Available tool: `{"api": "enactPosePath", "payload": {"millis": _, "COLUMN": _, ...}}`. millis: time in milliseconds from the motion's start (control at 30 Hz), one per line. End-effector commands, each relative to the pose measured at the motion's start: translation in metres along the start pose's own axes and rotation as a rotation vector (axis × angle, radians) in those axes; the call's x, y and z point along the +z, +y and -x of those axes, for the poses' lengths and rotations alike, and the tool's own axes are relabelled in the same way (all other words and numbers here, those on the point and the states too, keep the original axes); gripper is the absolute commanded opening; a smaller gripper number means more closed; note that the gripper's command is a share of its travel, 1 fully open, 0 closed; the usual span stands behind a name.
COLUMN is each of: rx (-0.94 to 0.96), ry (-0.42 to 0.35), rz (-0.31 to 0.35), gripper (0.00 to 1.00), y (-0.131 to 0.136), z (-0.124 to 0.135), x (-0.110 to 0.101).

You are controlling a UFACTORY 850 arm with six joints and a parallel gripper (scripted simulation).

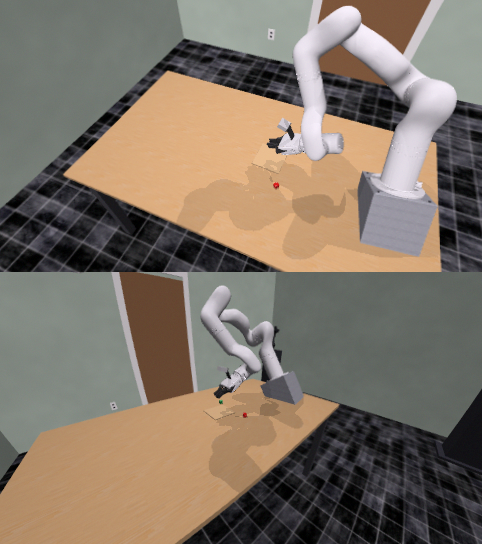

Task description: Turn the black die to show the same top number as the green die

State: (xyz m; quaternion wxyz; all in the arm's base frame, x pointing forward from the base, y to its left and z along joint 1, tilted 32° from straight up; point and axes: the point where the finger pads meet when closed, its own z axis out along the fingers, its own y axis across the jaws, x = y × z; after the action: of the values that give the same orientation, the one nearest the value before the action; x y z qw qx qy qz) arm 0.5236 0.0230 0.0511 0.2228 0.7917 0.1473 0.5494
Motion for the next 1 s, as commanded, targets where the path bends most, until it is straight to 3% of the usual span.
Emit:
{"api": "enactPosePath", "payload": {"millis": 0, "rx": -0.001, "ry": 0.008, "rz": 0.000, "gripper": 0.15, "y": 0.000, "z": 0.000, "x": 0.001}}
{"api": "enactPosePath", "payload": {"millis": 300, "rx": -0.001, "ry": 0.008, "rz": 0.000, "gripper": 0.15, "y": 0.000, "z": 0.010, "x": 0.006}}
{"api": "enactPosePath", "payload": {"millis": 967, "rx": -0.001, "ry": 0.008, "rz": 0.000, "gripper": 0.15, "y": 0.000, "z": 0.062, "x": 0.034}}
